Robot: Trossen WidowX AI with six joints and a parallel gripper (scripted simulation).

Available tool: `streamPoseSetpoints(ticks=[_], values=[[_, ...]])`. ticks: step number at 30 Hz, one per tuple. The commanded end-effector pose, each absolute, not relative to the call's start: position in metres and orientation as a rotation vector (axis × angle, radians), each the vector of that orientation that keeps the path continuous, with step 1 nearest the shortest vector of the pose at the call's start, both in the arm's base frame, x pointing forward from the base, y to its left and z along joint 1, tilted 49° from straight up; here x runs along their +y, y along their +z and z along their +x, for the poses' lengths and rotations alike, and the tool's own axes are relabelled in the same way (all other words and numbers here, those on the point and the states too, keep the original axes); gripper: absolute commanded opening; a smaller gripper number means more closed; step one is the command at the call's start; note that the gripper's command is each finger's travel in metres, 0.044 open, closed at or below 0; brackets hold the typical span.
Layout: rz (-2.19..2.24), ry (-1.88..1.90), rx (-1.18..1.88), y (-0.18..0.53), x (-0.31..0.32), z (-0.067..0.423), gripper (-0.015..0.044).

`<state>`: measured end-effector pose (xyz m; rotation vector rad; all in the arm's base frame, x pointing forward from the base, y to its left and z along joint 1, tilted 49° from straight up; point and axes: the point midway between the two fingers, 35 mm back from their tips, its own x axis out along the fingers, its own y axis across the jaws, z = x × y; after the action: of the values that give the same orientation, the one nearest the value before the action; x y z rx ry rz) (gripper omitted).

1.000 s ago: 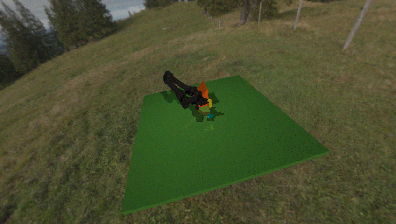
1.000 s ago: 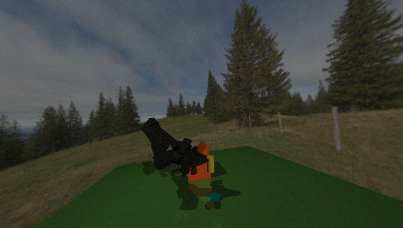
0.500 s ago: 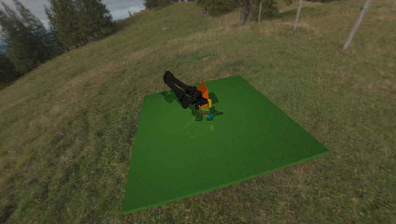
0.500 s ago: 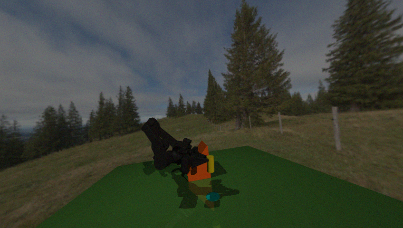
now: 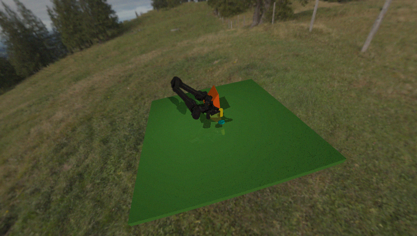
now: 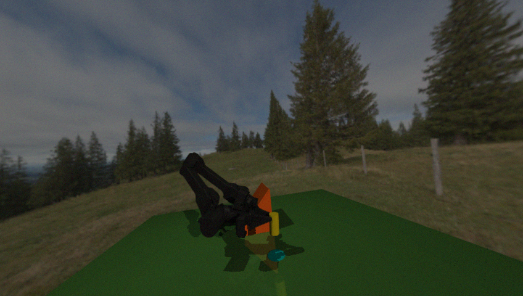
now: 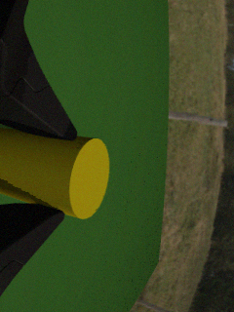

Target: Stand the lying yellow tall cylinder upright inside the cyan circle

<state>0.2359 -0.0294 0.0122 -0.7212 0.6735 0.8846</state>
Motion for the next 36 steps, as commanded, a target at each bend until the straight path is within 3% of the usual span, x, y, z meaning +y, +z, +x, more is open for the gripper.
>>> streamPoseSetpoints(ticks=[1,33,36], values=[[-0.722,0.887,0.669,0.004,-0.039,0.235,0.0105],[-0.714,0.884,0.672,-0.035,-0.083,0.219,0.0105],[-0.714,0.884,0.672,-0.035,-0.083,0.219,0.0184]])
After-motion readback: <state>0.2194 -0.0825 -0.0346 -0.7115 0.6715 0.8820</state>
